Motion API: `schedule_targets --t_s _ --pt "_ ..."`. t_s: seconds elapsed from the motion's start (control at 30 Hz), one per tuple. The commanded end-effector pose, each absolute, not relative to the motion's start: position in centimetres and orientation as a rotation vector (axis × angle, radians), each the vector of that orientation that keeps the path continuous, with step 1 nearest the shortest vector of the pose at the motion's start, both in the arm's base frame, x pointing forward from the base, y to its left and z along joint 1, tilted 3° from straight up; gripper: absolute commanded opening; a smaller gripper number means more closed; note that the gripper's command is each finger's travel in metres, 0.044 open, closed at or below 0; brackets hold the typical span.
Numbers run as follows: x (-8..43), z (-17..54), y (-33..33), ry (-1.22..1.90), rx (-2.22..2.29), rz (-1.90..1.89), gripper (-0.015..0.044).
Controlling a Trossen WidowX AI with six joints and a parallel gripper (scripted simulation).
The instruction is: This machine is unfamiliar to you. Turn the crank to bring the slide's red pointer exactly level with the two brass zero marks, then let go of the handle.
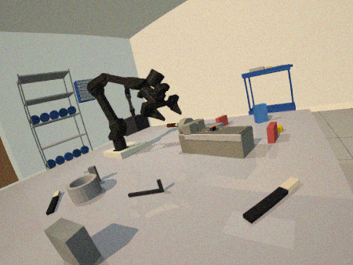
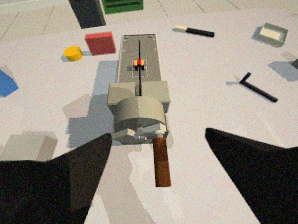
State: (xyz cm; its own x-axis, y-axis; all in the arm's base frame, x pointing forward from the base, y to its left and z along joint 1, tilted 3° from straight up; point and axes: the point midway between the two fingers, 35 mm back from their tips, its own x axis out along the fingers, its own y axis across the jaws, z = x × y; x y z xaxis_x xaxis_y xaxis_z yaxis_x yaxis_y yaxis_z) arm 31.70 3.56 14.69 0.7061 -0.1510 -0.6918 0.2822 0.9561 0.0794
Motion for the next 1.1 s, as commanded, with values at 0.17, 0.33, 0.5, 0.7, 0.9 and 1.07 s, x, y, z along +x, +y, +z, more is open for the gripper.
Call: schedule_targets --t_s 0.17,0.33,0.5,0.7,0.9,1.07 --pt "31.7 12.8 3.6 0.763 0.180 -0.250 0.0440" --pt "31.7 12.0 3.6 0.763 0.180 -0.250 0.0440" --pt "31.7 11.2 3.7 0.763 0.180 -0.250 0.0440" --pt "31.7 10.2 3.7 0.763 0.180 -0.250 0.0440" --pt "31.6 9.3 3.8 0.763 0.180 -0.250 0.0440" --pt "31.6 8.9 3.8 0.763 0.180 -0.250 0.0414"
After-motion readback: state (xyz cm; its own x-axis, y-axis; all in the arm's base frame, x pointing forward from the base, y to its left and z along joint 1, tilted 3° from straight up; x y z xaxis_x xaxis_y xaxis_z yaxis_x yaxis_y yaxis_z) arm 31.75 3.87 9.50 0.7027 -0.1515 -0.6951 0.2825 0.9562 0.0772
